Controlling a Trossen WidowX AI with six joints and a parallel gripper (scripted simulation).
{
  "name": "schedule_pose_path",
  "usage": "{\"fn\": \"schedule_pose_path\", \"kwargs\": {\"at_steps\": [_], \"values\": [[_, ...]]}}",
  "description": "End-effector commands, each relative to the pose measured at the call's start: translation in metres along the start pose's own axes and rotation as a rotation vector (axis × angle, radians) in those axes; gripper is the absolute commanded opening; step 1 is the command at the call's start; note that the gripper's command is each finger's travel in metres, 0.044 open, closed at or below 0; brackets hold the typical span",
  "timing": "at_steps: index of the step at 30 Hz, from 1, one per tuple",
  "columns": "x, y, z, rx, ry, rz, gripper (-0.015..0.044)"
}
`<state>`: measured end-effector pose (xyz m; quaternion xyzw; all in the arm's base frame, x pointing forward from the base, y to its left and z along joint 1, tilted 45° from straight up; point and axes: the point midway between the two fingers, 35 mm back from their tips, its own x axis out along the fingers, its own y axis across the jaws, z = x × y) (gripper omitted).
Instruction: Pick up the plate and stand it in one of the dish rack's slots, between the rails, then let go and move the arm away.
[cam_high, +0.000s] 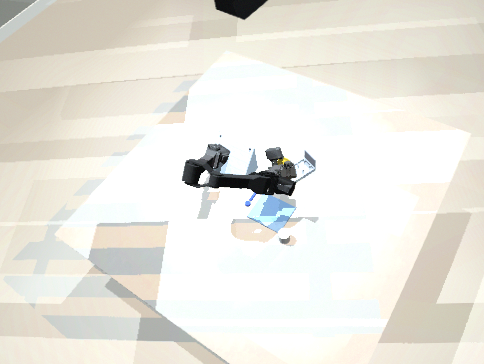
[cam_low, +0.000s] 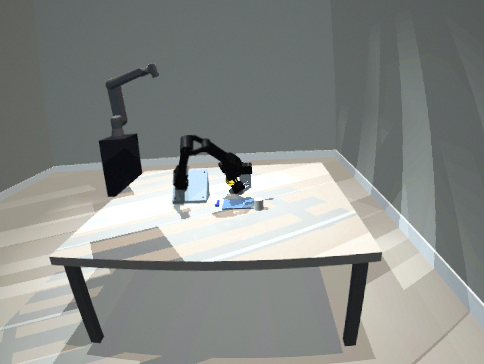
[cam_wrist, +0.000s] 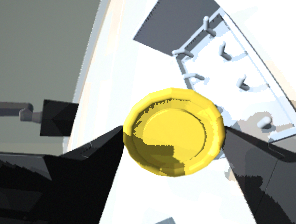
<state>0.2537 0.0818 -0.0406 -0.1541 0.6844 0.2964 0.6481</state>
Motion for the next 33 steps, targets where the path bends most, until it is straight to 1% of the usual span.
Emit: {"fn": "schedule_pose_path", "kwargs": {"at_steps": [1,9,17,25,33], "values": [[-0.001,-0.002,0.001,-0.078,-0.065,0.026,0.0],[0.0,-0.008,-0.001,-0.252,-0.205,0.062,0.0],[-0.002,-0.014,-0.004,-0.431,-0.356,0.055,0.0],[-0.007,-0.019,-0.008,-0.614,-0.507,0.004,0.0],[-0.014,-0.023,-0.014,-0.8,-0.649,-0.093,0.0]]}}
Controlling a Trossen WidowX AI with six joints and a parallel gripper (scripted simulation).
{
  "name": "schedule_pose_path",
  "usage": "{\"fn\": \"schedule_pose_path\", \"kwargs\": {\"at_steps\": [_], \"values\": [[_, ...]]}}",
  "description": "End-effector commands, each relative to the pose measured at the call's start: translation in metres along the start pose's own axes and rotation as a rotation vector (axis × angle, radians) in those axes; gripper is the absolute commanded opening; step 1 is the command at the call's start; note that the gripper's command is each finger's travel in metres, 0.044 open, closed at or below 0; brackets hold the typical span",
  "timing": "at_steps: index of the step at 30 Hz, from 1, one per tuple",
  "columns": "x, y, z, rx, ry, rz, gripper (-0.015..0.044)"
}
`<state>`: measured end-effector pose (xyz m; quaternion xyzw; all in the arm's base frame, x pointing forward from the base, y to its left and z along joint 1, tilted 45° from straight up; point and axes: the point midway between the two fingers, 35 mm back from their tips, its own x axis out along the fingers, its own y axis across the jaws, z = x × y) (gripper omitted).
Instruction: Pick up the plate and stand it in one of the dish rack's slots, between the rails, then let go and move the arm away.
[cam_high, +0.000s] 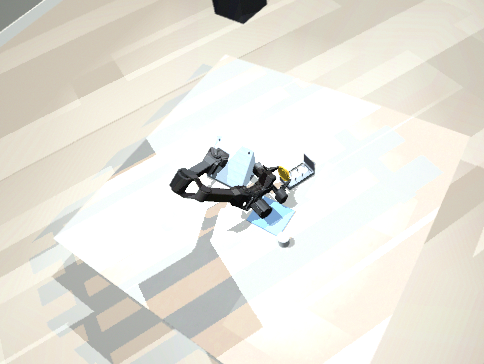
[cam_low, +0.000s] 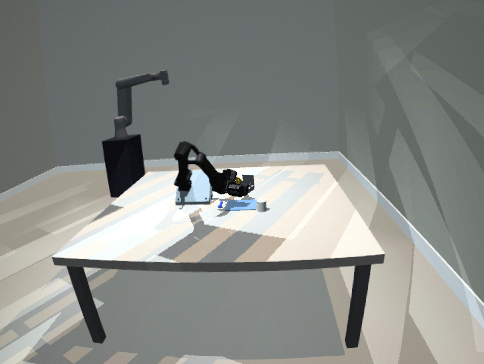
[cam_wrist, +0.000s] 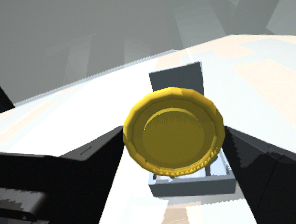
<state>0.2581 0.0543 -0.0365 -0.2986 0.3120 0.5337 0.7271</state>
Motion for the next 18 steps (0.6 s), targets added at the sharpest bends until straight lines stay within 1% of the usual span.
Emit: {"fn": "schedule_pose_path", "kwargs": {"at_steps": [1,5,15,18], "values": [[-0.0058,-0.0013,0.0018,-0.1,-0.05,-0.045,0.0],[-0.0106,-0.0014,0.0012,-0.191,-0.089,-0.089,0.0],[-0.0109,-0.0014,0.0012,-0.195,-0.091,-0.092,0.0],[-0.005,-0.0019,0.0017,-0.191,-0.088,-0.089,0.0]]}}
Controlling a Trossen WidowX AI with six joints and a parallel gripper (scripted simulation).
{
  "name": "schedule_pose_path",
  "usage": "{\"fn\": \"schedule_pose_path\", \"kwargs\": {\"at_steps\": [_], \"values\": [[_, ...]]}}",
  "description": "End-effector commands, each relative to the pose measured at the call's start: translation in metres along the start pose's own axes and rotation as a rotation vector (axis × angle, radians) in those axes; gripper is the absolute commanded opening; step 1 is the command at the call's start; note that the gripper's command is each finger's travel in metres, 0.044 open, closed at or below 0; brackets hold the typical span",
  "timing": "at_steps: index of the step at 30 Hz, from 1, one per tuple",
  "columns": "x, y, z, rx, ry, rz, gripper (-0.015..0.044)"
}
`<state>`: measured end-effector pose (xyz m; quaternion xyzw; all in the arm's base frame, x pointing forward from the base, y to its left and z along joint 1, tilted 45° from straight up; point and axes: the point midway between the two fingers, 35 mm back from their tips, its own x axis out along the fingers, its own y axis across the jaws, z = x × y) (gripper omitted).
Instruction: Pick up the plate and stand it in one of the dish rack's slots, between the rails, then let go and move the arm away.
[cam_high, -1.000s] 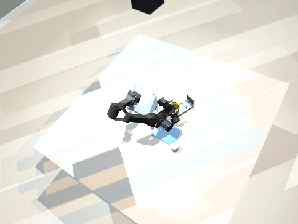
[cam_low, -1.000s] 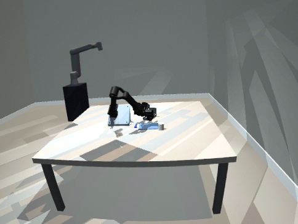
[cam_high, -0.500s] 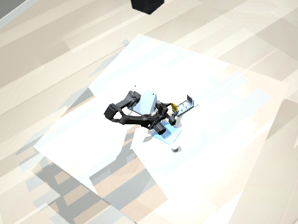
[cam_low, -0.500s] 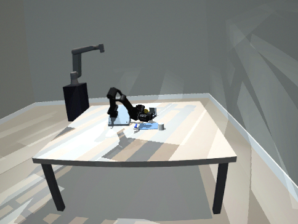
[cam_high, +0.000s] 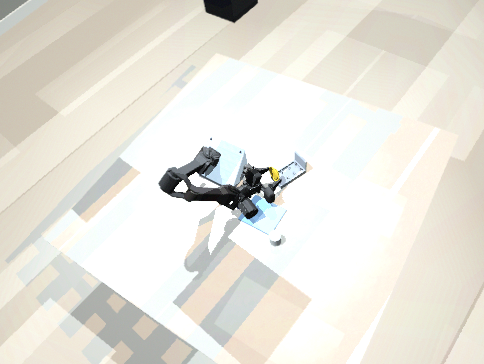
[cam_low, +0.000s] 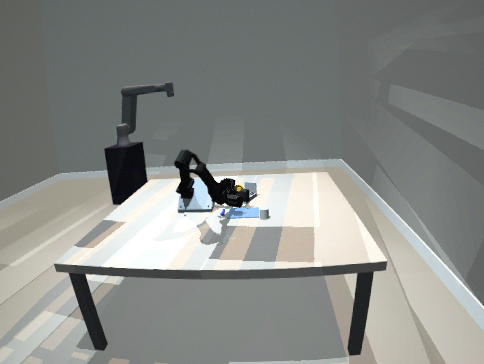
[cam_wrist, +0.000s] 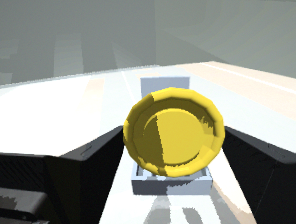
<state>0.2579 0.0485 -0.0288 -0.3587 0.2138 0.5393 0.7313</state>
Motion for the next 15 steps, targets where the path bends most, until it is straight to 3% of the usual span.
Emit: {"fn": "schedule_pose_path", "kwargs": {"at_steps": [1,15], "values": [[0.008,0.0,0.001,0.006,-0.002,0.005,0.0],[0.027,-0.001,0.002,0.002,-0.001,0.003,0.0]]}}
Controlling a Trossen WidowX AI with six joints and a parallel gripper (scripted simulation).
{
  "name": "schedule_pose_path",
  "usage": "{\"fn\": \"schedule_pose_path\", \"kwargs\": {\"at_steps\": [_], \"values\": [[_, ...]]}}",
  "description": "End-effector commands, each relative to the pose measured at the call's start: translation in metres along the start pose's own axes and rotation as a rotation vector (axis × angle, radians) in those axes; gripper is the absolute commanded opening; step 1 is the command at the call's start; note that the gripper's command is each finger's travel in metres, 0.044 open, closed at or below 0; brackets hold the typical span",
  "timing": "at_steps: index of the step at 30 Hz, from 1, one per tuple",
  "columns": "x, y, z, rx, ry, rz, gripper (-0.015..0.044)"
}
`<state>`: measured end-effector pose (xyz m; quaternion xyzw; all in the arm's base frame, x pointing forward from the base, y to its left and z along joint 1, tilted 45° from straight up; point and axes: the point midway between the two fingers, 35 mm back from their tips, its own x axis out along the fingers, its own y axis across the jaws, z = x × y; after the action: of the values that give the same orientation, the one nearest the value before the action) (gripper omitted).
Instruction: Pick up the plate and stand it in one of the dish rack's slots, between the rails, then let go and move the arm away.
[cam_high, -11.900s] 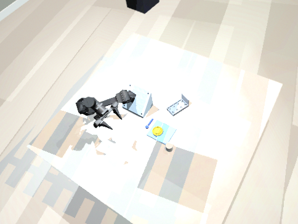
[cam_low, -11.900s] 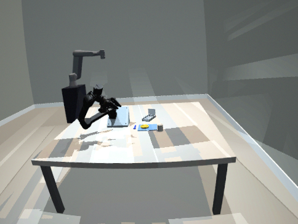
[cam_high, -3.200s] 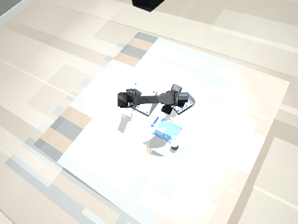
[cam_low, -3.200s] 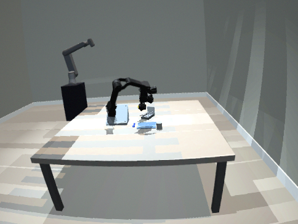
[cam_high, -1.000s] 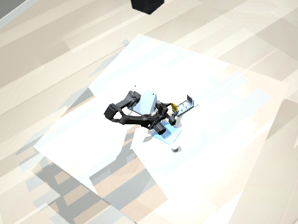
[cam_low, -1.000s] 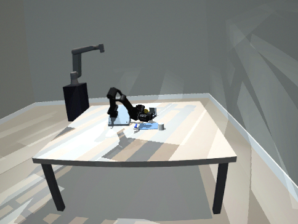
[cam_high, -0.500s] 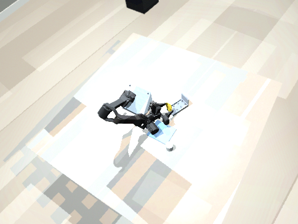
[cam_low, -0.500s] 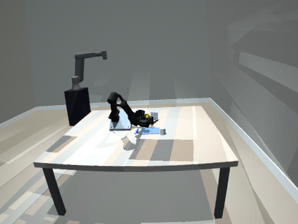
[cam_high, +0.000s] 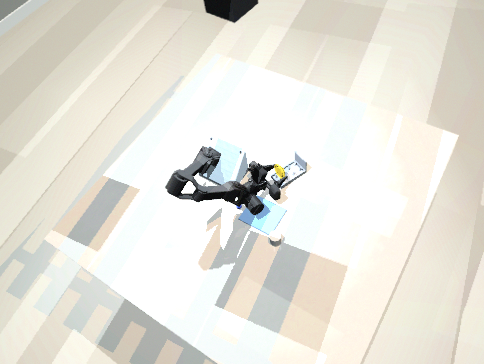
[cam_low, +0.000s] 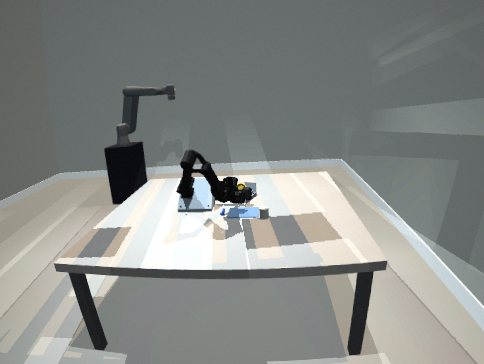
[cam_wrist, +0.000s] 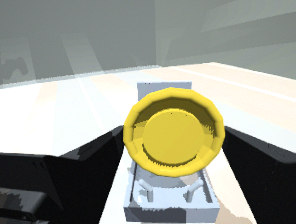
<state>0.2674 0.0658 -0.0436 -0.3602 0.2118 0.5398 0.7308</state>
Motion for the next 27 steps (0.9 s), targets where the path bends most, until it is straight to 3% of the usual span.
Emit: {"fn": "schedule_pose_path", "kwargs": {"at_steps": [1,26,27], "values": [[0.003,0.001,0.0,0.007,0.0,0.003,0.0],[0.011,0.0,-0.016,-0.002,0.008,-0.009,0.0],[0.012,0.001,-0.016,-0.003,0.008,-0.008,0.0026]]}}
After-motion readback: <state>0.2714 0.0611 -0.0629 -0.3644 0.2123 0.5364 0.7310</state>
